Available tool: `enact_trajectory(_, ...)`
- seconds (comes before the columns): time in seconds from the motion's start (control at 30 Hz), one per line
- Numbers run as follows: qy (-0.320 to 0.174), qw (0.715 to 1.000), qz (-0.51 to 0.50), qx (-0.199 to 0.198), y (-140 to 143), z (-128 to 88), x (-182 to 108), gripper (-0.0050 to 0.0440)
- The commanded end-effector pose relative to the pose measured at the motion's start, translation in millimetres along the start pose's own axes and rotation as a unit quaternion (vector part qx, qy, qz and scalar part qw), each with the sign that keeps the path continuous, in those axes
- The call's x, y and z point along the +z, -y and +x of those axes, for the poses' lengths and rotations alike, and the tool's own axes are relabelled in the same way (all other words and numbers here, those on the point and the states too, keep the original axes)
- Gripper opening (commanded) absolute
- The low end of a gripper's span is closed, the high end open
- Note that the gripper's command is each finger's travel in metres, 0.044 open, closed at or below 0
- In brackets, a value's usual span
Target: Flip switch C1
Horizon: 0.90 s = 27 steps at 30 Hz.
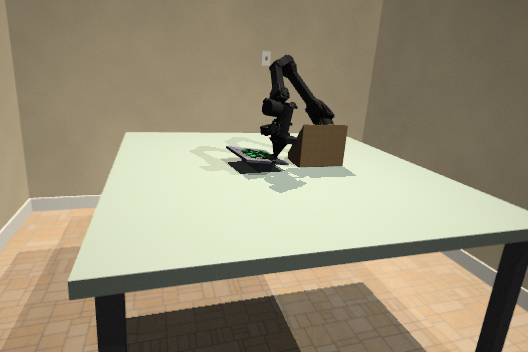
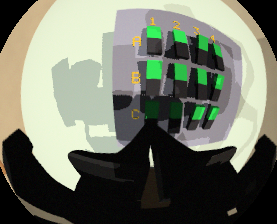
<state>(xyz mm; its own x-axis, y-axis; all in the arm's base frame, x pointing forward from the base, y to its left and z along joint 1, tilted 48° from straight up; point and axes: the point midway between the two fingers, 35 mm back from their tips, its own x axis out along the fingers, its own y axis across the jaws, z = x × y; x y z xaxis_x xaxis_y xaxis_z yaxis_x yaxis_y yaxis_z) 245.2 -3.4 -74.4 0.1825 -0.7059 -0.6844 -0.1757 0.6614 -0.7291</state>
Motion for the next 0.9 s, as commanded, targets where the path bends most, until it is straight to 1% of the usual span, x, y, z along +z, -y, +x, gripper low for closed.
enact_trajectory(0.0, 0.001, 1.0, -0.002, -0.003, 0.7, 0.9, -0.2, 0.0)
enact_trajectory(0.1, 0.0, 1.0, 0.0, 0.0, -0.2, -1.6, 0.3, 0.0)
enact_trajectory(0.13, -0.001, 1.0, -0.001, 0.001, -0.8, -7.3, 1.2, 0.0)
enact_trajectory(0.17, -0.003, 1.0, -0.001, 0.001, -1.4, -17.2, 2.4, 0.0)
enact_trajectory(0.23, 0.01, 1.0, 0.017, 0.009, -5.4, -40.4, 12.3, 0.0)
enact_trajectory(0.4, -0.006, 1.0, 0.004, 0.0, -1.5, -61.0, 5.3, 0.0)
enact_trajectory(0.43, -0.012, 1.0, -0.002, -0.003, 0.2, -62.8, 2.4, 0.0)
enact_trajectory(0.63, -0.012, 1.0, -0.002, -0.003, 1.6, -64.0, 4.5, 0.0)
enact_trajectory(0.7, -0.012, 1.0, -0.002, -0.002, 13.3, -66.4, 21.7, 0.0)
enact_trajectory(0.77, -0.012, 1.0, -0.002, -0.003, 33.2, -69.0, 44.5, 0.0)
enact_trajectory(0.8, -0.012, 1.0, -0.002, -0.003, 39.2, -69.5, 50.2, 0.0)
enact_trajectory(0.87, -0.013, 1.0, -0.002, -0.003, 41.2, -69.7, 52.0, 0.0)
